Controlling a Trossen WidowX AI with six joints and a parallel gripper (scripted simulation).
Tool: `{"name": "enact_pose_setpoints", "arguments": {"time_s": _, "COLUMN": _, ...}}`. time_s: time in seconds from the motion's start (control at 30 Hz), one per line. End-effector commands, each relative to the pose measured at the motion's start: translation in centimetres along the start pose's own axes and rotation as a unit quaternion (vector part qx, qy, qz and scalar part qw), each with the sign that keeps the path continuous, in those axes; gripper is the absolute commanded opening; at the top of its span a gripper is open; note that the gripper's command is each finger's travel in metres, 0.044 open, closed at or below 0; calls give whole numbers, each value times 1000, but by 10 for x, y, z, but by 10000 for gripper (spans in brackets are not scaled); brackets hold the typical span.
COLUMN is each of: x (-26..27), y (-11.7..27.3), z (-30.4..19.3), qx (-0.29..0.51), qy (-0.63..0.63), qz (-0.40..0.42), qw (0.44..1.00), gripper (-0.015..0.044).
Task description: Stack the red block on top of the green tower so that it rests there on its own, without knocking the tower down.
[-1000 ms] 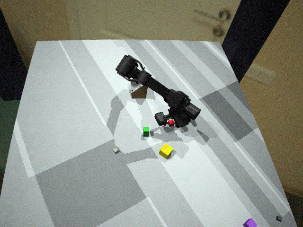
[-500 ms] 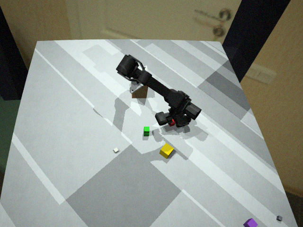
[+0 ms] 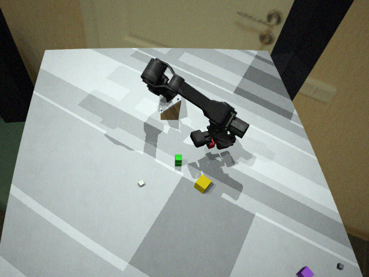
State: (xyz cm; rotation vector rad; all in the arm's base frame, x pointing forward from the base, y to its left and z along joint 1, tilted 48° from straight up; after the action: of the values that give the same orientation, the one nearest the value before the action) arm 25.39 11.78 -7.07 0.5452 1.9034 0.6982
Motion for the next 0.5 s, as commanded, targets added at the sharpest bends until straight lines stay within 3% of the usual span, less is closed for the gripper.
{"name": "enact_pose_setpoints", "arguments": {"time_s": 0.0, "x": 1, "y": 22, "z": 1, "qx": -3, "qy": -3, "qz": 3, "qw": 1000, "gripper": 0}}
{"name": "enact_pose_setpoints", "arguments": {"time_s": 0.47, "x": 1, "y": 76, "z": 0, "qx": -3, "qy": -3, "qz": 4, "qw": 1000, "gripper": 0}}
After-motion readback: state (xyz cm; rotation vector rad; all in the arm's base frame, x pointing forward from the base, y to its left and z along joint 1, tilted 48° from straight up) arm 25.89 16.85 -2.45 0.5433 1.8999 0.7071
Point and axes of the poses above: the point midway between the two fingers, 35 mm back from their tips, its own y axis back along the fingers, its own x axis across the jaws, z = x × y, the point moved 7 cm from there along y, back along the fingers, and after that the axes turned 10 degrees about y, right-handed, at the moved point
